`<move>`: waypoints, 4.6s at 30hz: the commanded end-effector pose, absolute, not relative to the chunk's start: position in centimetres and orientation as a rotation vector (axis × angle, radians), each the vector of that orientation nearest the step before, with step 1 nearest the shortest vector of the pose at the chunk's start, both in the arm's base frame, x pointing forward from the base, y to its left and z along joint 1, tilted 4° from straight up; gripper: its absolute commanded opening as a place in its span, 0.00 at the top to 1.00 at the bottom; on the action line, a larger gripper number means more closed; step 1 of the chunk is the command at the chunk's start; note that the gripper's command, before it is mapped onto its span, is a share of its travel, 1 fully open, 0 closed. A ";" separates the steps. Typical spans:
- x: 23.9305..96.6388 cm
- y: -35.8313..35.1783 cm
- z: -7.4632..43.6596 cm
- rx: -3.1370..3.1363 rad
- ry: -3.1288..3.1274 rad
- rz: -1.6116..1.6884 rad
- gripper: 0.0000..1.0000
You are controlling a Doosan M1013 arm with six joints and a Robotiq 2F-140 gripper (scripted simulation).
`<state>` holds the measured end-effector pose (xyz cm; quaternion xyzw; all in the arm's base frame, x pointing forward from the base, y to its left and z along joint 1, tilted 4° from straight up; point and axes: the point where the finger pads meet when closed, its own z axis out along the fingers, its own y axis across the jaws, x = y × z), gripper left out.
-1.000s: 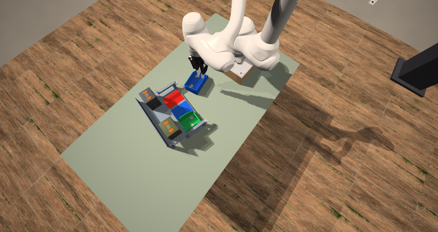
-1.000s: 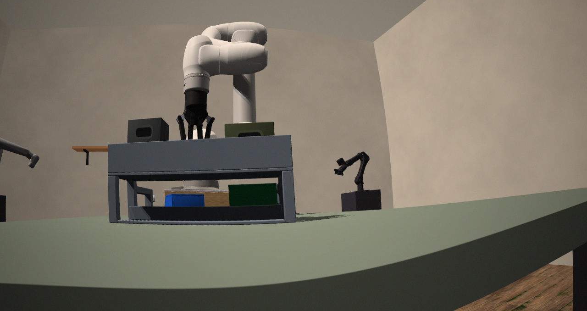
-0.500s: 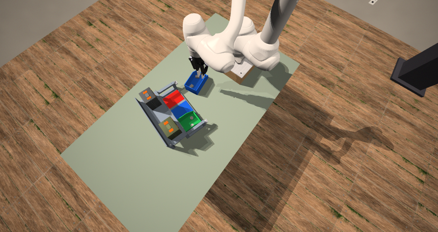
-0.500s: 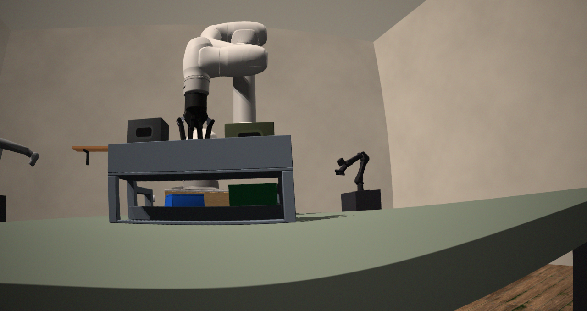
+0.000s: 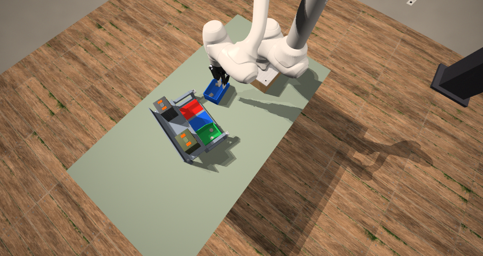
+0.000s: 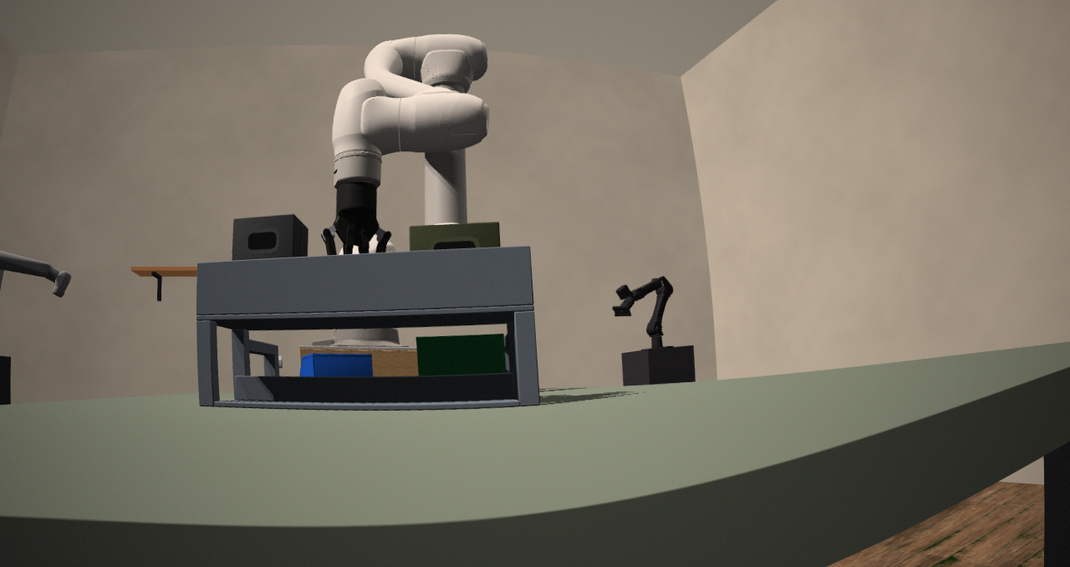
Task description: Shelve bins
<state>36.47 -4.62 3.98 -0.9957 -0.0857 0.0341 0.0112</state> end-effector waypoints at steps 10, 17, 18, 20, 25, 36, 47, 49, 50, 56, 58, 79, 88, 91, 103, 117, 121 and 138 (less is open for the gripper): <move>35.9 -4.6 1.3 -3.106 -0.257 0.116 0.76; 35.9 -4.6 0.7 -3.106 -0.257 0.116 0.76; 35.8 -4.6 0.7 -3.106 -0.257 0.116 0.76; 35.8 -4.6 0.5 -3.106 -0.257 0.116 0.76; 35.8 -4.6 0.3 -3.106 -0.257 0.116 0.76; 35.8 -4.6 0.2 -3.106 -0.257 0.116 0.76; 35.9 -4.6 0.2 -3.106 -0.258 0.115 0.76; 35.9 -4.6 0.2 -3.106 -0.258 0.115 0.76; 35.9 -4.6 0.2 -3.106 -0.258 0.115 0.76; 35.9 -4.6 0.1 -3.106 -0.259 0.114 0.76; 35.9 -4.6 0.1 -3.106 -0.259 0.114 0.76; 36.0 -4.6 0.1 -3.106 -0.260 0.113 0.76; 36.0 -4.6 0.1 -3.106 -0.261 0.113 0.76; 36.0 -4.6 0.1 -3.106 -0.261 0.113 0.76; 36.0 -4.6 -0.1 -3.106 -0.261 0.113 0.76; 35.9 -4.6 -1.3 -3.106 -0.261 0.113 0.76; 35.8 -4.6 -1.7 -3.106 -0.261 0.113 0.76; 35.7 -4.6 -3.5 -3.106 -0.261 0.113 0.76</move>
